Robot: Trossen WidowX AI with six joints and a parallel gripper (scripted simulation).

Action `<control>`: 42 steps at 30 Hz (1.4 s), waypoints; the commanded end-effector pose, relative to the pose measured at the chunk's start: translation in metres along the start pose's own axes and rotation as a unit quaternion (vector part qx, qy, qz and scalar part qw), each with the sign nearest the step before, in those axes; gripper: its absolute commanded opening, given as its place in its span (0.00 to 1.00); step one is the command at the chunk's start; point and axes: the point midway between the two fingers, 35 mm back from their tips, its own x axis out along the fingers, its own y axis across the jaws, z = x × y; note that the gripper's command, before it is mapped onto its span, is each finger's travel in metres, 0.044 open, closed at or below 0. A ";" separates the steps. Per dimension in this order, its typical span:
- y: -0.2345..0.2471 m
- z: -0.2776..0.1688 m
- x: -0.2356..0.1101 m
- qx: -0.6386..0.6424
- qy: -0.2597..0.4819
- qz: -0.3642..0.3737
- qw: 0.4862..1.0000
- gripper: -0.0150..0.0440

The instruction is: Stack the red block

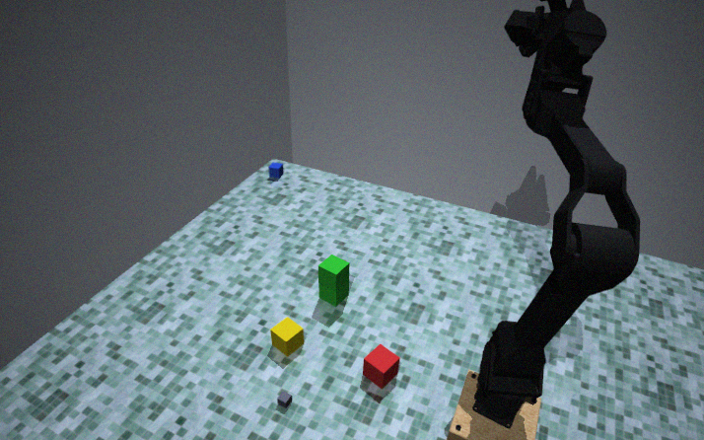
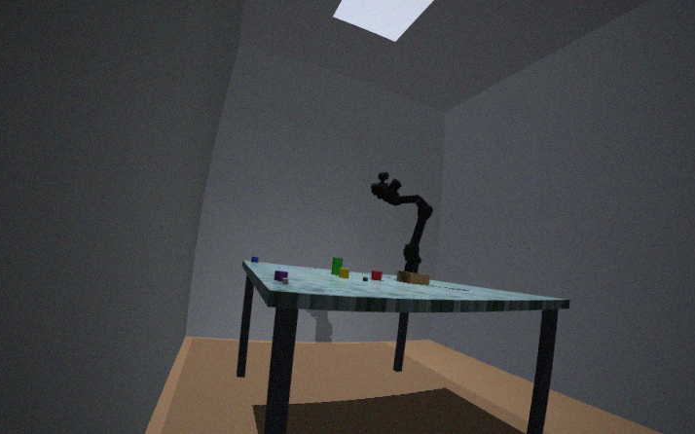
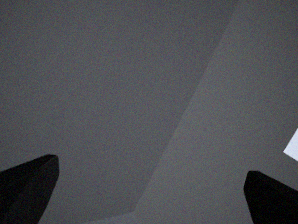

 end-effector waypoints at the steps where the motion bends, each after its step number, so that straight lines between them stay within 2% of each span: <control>1: 0.001 0.002 0.000 0.005 -0.004 0.002 1.000 0.98; 6: 0.022 0.067 -0.016 0.120 -0.099 0.072 0.985 1.00; 11: 0.040 0.140 -0.051 0.238 -0.192 0.171 0.937 1.00; 17: 0.054 0.216 -0.115 0.344 -0.275 0.308 0.843 1.00; 23: 0.058 0.271 -0.198 0.405 -0.319 0.454 0.727 1.00; 32: 0.055 0.304 -0.338 0.406 -0.307 0.663 0.549 1.00; 37: 0.054 0.296 -0.413 0.363 -0.261 0.763 0.467 1.00; 42: 0.058 0.269 -0.480 0.293 -0.186 0.843 0.411 1.00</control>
